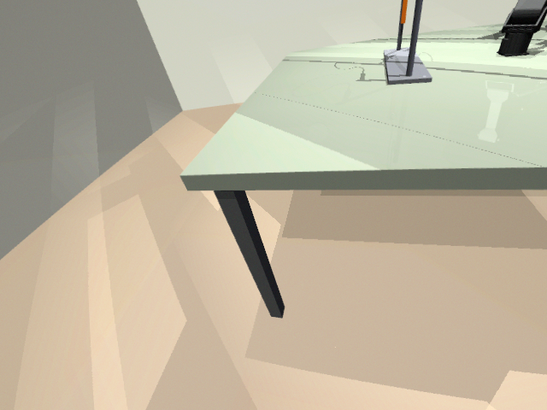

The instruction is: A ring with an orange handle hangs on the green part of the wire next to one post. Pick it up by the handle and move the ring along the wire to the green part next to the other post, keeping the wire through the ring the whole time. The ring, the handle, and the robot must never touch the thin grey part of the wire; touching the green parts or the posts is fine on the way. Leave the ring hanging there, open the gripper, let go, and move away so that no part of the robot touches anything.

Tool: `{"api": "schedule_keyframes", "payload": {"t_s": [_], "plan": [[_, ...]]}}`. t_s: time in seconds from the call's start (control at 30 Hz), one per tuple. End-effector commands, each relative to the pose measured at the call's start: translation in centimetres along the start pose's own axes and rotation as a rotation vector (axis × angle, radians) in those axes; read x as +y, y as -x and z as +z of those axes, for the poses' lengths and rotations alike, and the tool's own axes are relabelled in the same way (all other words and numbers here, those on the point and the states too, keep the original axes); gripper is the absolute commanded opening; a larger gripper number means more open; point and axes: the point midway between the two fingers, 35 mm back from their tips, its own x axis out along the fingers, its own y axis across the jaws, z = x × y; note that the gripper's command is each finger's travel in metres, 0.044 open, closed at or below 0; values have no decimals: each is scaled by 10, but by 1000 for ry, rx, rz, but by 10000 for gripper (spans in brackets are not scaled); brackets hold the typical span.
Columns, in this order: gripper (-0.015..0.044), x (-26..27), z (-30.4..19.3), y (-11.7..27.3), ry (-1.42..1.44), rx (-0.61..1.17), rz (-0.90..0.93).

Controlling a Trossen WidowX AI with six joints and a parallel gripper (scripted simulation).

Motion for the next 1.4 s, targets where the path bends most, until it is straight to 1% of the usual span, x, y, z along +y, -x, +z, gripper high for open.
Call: {"api": "schedule_keyframes", "payload": {"t_s": [0.0,0.1,0.27,0.4,0.57,0.73,0.9,1.13,1.27,1.37], "plan": [[374,-1,1,0,-4,-1,-4],[295,-10,8,8,-58,-20,-67],[164,-48,40,44,-244,-109,-300],[160,-75,70,81,-386,-224,-488],[160,-102,111,136,-529,-411,-705],[160,-114,154,195,-632,-649,-885],[160,-112,199,256,-690,-927,-1018],[160,-81,262,337,-674,-1369,-1098],[160,-48,297,375,-609,-1630,-1076],[160,-17,321,399,-531,-1820,-1025]]}}
